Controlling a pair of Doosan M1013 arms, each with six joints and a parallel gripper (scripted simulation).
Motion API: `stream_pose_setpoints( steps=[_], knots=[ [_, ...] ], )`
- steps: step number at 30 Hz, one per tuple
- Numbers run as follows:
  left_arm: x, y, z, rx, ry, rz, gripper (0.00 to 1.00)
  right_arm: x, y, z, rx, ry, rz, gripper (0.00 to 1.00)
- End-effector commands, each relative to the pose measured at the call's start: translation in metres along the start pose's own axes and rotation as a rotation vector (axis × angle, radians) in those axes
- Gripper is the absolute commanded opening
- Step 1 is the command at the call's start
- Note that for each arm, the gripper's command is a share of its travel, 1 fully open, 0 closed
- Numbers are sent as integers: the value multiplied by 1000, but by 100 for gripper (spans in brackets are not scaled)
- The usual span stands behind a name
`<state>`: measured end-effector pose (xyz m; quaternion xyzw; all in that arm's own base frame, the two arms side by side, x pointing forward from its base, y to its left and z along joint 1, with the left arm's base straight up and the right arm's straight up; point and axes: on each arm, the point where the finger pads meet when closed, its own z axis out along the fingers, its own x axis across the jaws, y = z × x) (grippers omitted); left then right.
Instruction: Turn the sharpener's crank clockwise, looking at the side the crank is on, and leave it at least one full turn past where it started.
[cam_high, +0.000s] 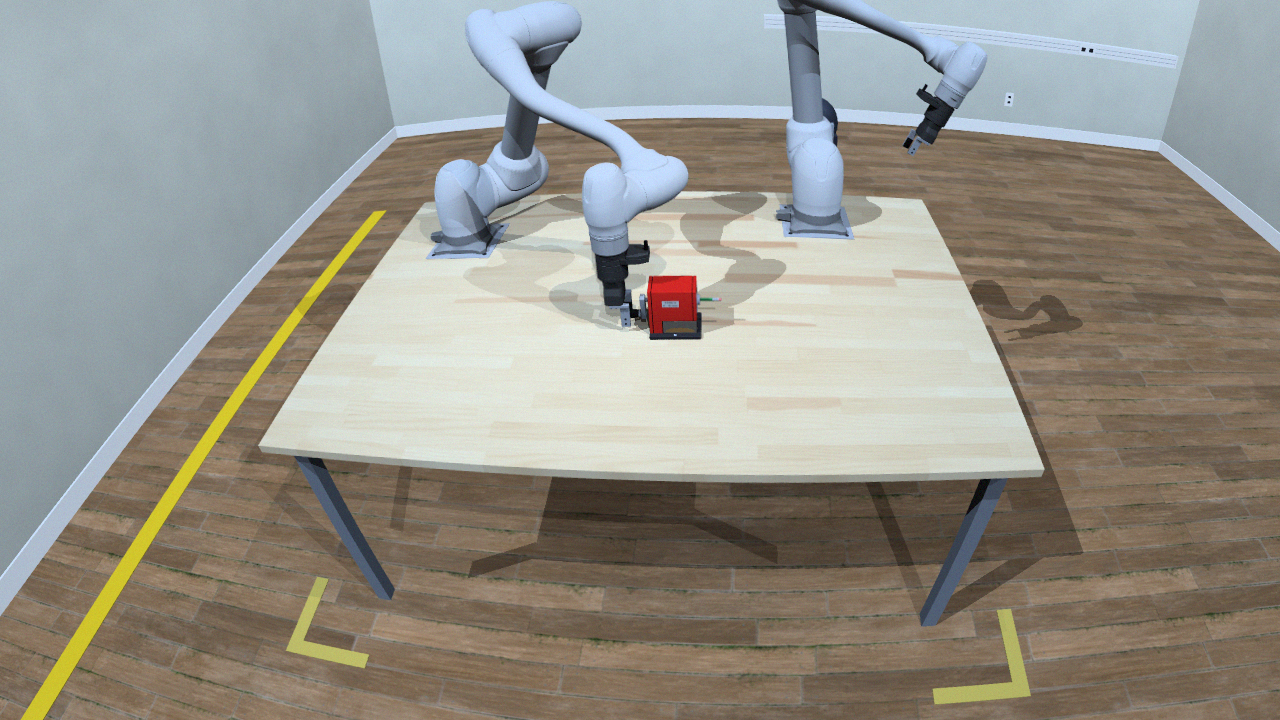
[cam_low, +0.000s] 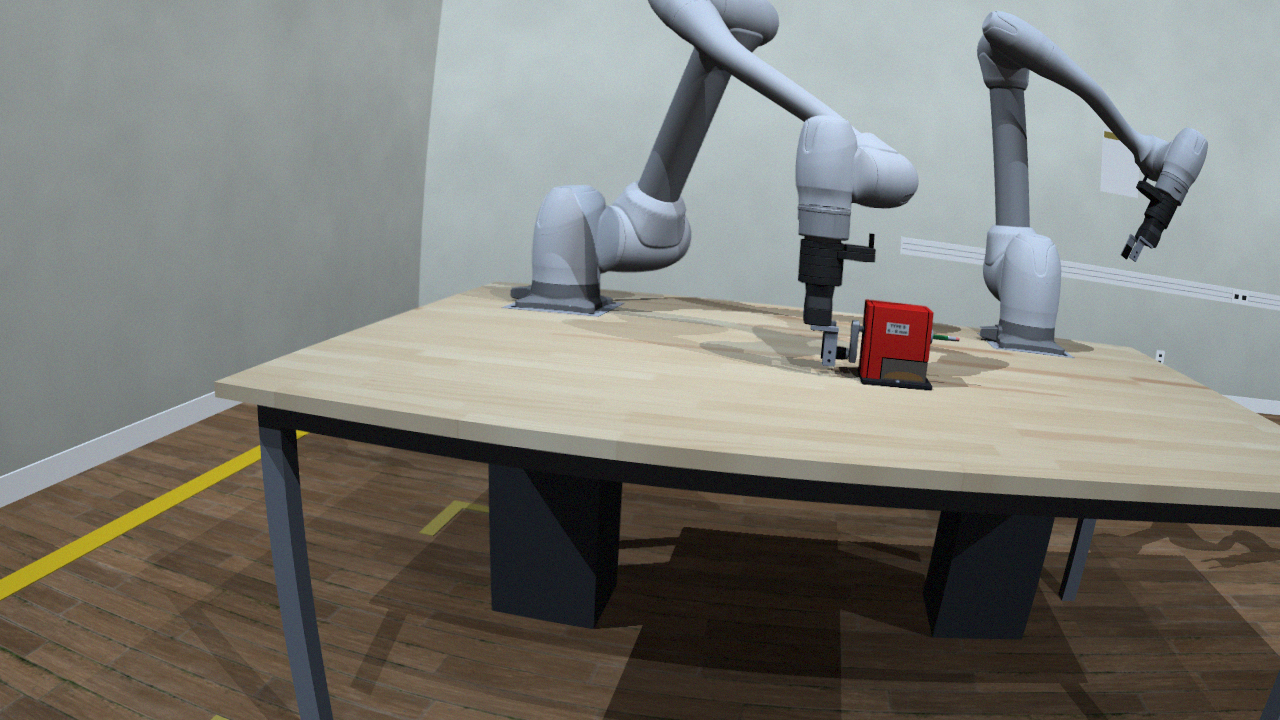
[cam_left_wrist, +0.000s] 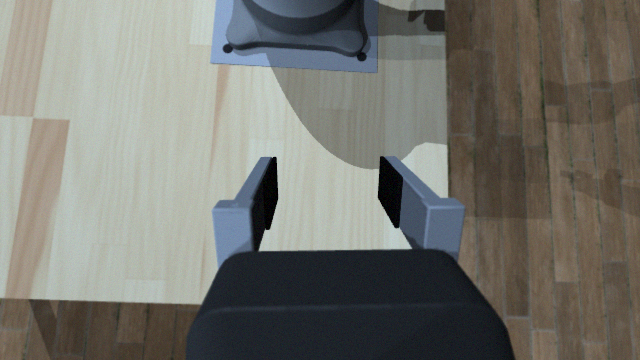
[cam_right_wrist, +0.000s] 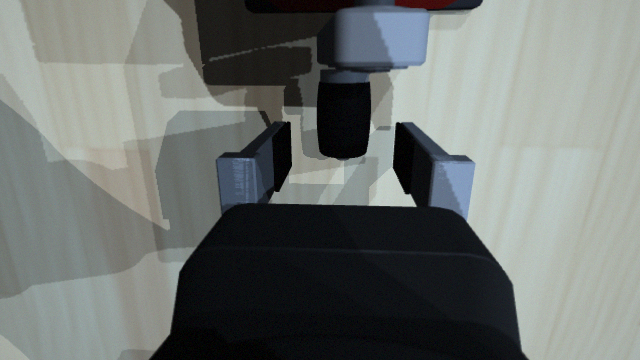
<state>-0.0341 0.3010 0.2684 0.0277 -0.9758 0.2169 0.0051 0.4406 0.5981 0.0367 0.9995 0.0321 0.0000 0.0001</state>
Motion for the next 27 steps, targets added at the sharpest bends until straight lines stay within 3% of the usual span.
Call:
stream_pose_setpoints(
  steps=[1, 14, 27],
  knots=[
    [0, 0, -1, -1, 0, 0, 100, 0, -1, -1, 2, 1, 0, 97],
    [0, 0, -1, -1, 0, 0, 100, 0, -1, -6, 2, 1, 0, 97],
    [0, 0, -1, -1, 0, 0, 100, 0, -1, -36, 2, 1, 0, 97]
  ],
)
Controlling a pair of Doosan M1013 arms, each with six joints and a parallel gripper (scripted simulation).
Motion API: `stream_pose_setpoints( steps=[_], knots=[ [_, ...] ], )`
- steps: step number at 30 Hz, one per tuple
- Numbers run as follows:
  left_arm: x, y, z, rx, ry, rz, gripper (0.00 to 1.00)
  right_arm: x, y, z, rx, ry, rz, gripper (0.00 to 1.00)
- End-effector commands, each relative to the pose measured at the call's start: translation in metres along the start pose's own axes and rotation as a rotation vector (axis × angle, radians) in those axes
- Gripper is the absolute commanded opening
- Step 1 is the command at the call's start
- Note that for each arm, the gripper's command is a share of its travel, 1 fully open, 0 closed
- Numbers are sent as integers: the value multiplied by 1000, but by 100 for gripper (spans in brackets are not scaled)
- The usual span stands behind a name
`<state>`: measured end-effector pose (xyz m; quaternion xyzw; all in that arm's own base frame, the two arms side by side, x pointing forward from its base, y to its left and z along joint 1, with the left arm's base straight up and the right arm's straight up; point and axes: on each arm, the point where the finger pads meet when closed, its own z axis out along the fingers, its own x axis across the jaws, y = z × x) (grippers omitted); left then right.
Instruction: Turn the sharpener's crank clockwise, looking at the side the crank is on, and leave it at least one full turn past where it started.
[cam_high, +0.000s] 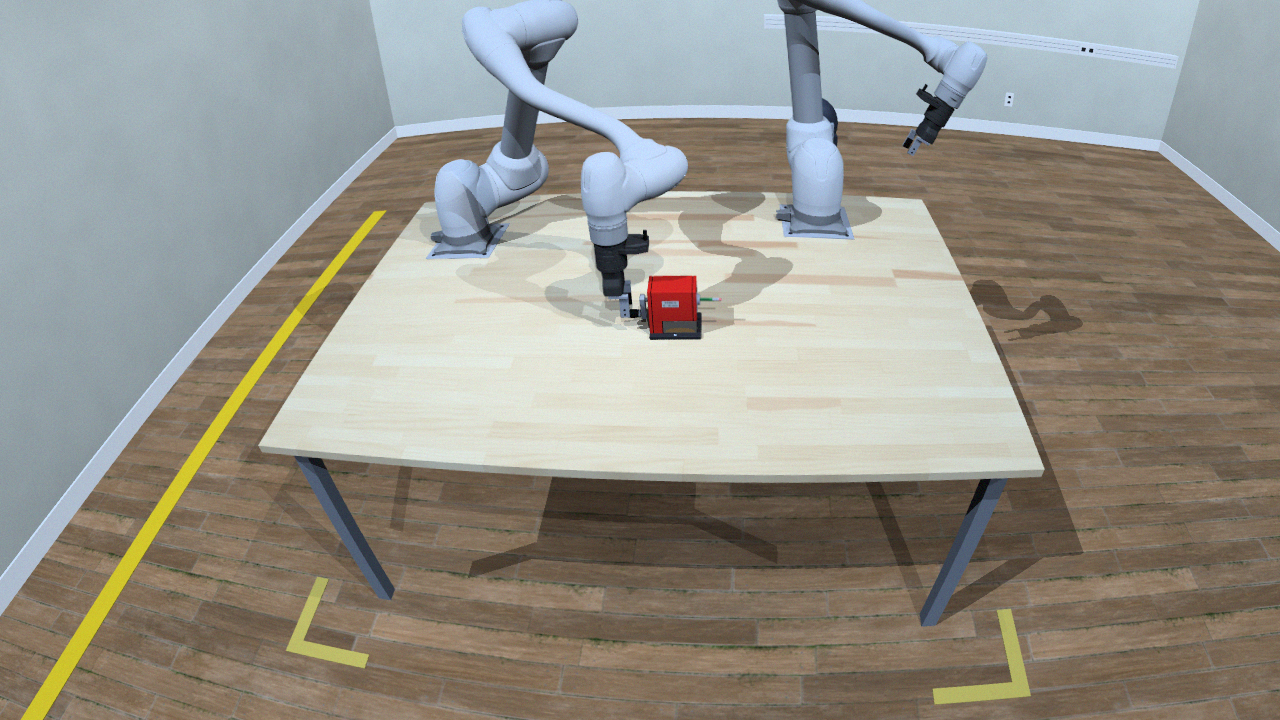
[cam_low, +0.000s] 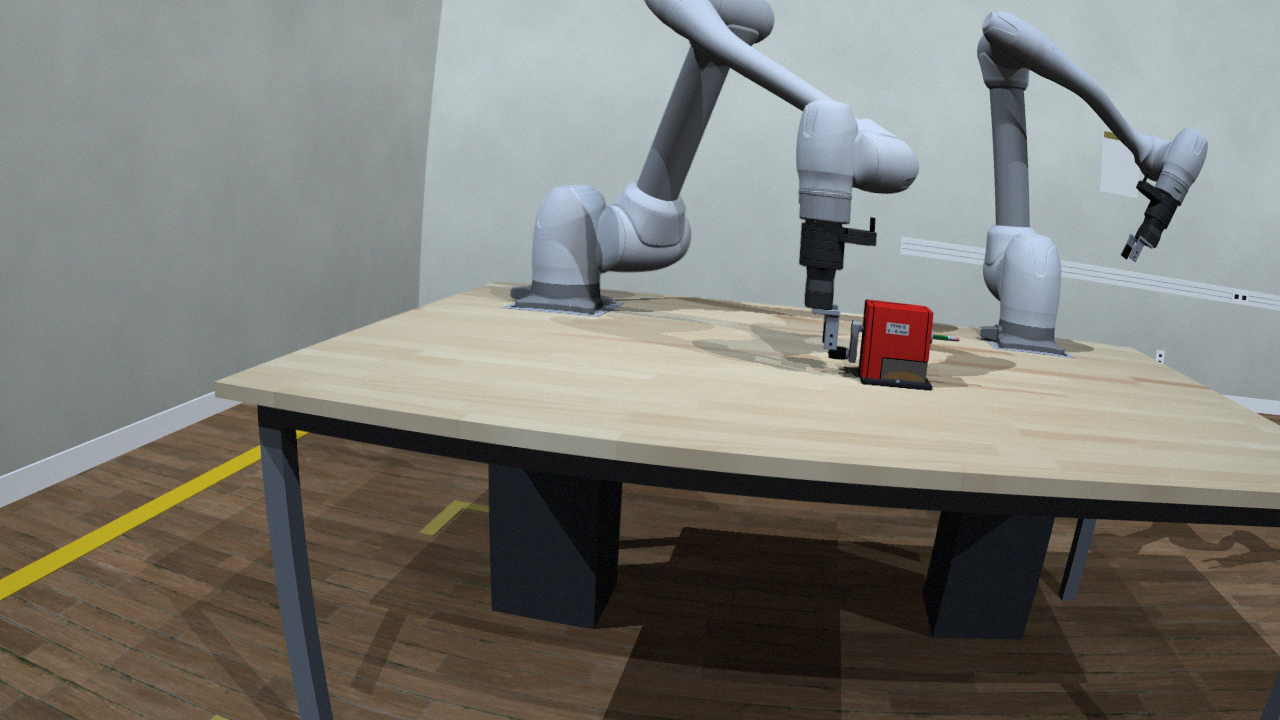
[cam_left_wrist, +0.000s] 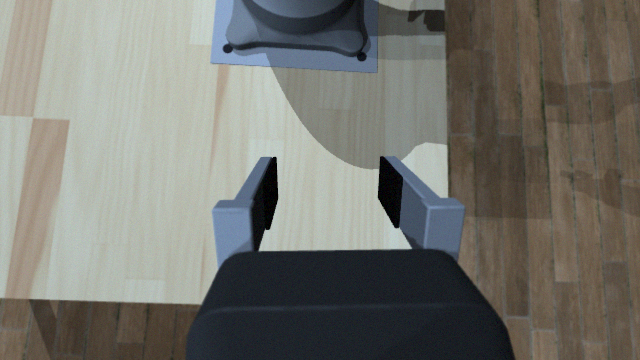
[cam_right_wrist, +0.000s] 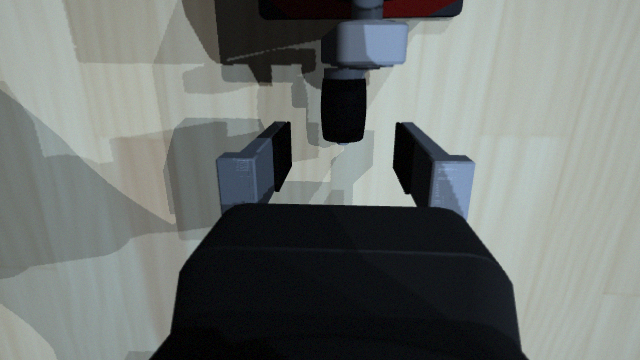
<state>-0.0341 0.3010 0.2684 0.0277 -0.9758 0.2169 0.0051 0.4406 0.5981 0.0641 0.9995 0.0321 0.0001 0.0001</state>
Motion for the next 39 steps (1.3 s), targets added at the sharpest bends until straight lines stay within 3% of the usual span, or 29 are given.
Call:
stream_pose_setpoints(
  steps=[1, 14, 26, 27, 39],
  knots=[
    [0, 0, -1, -1, 0, 0, 100, 0, -1, -9, 2, 1, 0, 97],
    [0, 0, -1, -1, 0, 0, 100, 0, 0, -38, 2, 1, 0, 97],
    [0, 0, -1, -1, 0, 0, 100, 0, 0, -44, 2, 1, 0, 97],
    [0, 0, -1, -1, 0, 0, 100, 0, 0, -44, 2, 1, 0, 0],
    [0, 0, -1, -1, 0, 0, 100, 0, 0, -44, 2, 1, 0, 0]
  ],
)
